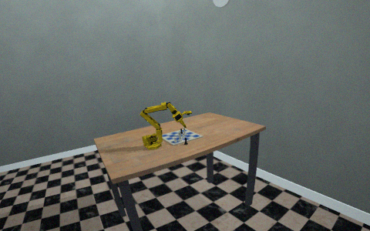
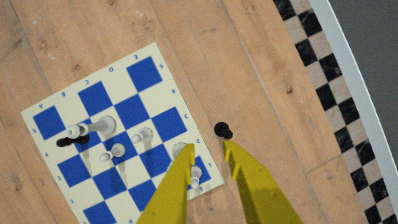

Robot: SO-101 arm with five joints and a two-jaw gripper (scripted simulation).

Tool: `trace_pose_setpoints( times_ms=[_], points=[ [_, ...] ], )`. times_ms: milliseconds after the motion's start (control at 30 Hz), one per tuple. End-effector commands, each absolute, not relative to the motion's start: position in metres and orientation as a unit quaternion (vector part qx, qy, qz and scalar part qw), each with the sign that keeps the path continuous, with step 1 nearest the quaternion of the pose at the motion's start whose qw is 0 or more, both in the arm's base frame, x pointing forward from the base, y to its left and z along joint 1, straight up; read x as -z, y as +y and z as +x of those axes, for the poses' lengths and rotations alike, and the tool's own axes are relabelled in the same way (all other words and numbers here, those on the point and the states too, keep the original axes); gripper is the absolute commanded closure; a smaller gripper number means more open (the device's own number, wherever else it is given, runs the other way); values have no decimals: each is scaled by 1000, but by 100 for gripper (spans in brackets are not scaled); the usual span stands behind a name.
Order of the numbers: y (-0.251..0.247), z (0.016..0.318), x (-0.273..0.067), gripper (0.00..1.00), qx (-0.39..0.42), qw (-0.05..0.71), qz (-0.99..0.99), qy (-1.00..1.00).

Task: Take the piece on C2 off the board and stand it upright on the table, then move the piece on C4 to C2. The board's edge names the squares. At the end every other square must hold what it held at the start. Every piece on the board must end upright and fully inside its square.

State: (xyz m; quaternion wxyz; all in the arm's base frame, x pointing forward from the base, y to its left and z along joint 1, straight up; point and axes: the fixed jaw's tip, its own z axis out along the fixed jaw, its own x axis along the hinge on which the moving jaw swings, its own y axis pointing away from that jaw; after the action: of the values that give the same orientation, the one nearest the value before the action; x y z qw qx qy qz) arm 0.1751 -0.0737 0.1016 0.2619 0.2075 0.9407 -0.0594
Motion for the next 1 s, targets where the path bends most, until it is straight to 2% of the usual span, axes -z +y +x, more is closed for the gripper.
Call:
trace_pose_setpoints(
  times_ms=[0,233,433,967],
  points=[
    [-46,199,-107,89,35,267,129,954],
    [19,227,-111,88,-7,271,-20,962],
    [40,232,-111,88,-19,270,-63,960],
    [45,233,-110,88,-22,270,-73,960]
  ],
)
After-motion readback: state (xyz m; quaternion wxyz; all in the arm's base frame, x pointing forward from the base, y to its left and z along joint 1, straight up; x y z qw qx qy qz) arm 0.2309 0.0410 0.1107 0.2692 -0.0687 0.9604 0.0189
